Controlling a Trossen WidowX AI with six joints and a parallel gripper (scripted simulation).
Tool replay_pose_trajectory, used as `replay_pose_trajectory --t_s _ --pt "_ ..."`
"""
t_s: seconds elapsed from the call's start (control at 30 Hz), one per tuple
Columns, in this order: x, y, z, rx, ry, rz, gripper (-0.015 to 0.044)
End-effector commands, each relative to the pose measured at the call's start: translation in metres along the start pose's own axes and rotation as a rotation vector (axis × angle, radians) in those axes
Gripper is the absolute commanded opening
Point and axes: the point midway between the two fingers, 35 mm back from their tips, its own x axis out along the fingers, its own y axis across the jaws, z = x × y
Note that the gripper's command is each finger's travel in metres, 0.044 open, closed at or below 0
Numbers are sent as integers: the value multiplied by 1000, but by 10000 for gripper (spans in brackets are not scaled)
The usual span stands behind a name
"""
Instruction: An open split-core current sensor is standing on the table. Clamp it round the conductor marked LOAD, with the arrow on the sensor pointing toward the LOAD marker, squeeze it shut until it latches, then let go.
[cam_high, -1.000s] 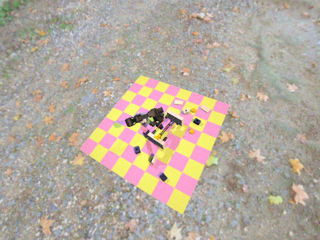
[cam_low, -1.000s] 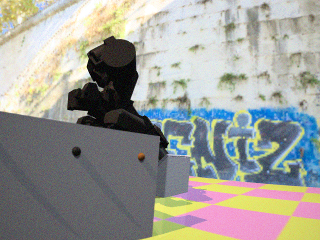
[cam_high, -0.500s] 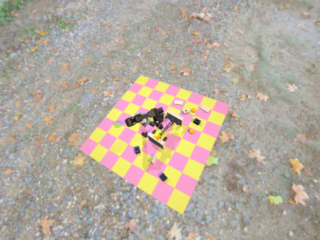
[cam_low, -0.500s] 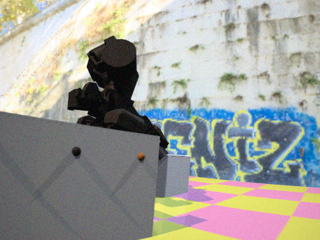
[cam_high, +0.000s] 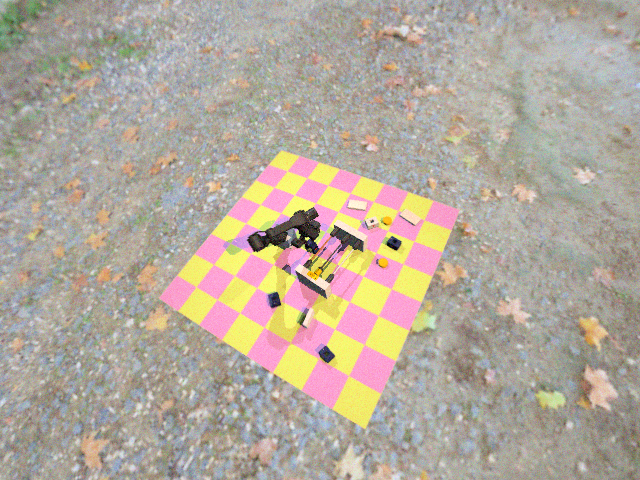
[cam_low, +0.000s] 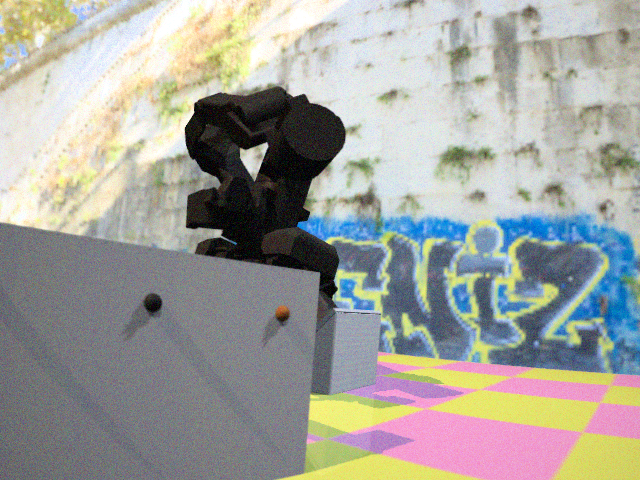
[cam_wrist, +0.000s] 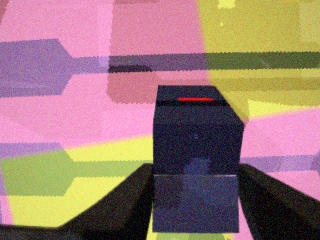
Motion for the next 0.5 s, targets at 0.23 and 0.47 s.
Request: replay_pose_trajectory --t_s 0.23,0.47 --pt "1 -1 -2 4 -2 1 79" --pt "1 -1 -2 4 -2 1 263"
